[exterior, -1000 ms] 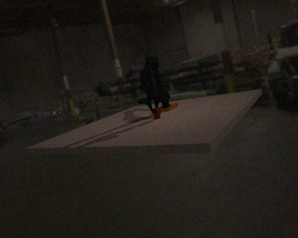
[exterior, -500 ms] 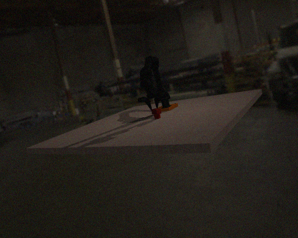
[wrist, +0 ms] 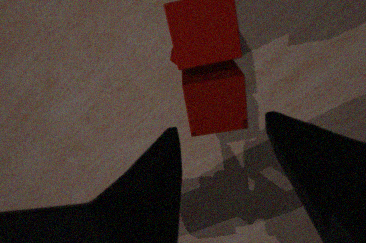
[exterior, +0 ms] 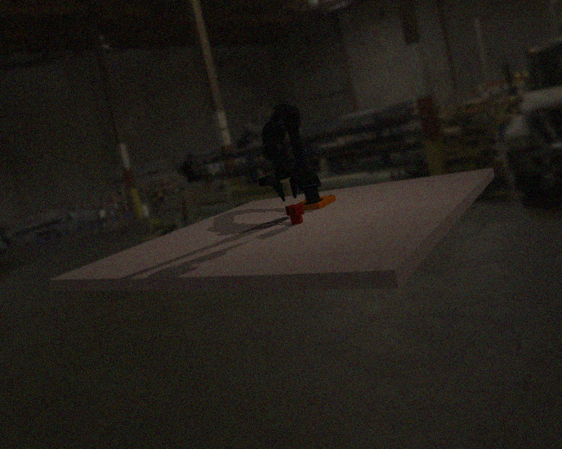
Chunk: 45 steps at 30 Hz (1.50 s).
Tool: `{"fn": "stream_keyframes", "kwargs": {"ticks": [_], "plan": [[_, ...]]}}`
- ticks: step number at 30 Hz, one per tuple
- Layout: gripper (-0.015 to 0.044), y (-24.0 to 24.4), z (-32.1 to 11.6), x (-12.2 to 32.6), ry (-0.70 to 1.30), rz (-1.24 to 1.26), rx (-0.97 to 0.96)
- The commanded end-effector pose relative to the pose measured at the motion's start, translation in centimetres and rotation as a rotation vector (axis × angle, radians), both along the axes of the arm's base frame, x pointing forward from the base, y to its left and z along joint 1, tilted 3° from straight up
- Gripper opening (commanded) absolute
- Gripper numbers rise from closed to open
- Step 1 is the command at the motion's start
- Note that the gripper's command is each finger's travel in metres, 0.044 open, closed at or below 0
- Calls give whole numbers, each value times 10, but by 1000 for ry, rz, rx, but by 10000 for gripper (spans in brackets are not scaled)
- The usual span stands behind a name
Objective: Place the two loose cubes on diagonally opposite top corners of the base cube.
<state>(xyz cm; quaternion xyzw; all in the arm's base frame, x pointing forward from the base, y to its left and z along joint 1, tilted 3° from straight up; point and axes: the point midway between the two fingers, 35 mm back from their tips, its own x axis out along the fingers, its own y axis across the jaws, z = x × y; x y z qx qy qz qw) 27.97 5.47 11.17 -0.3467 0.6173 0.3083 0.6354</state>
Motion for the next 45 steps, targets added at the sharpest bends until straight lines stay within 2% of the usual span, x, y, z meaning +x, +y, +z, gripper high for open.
{"fn": "stream_keyframes", "kwargs": {"ticks": [1,15,22,29,39,45], "plan": [[205,0,8,0,-4,-5,1],[205,1,27,-1,-4,-5,1],[389,1,35,-1,-3,0,1],[400,4,37,-2,-1,2,2],[400,129,35,-29,3,4,12],[400,137,34,-32,2,2,12]]}}
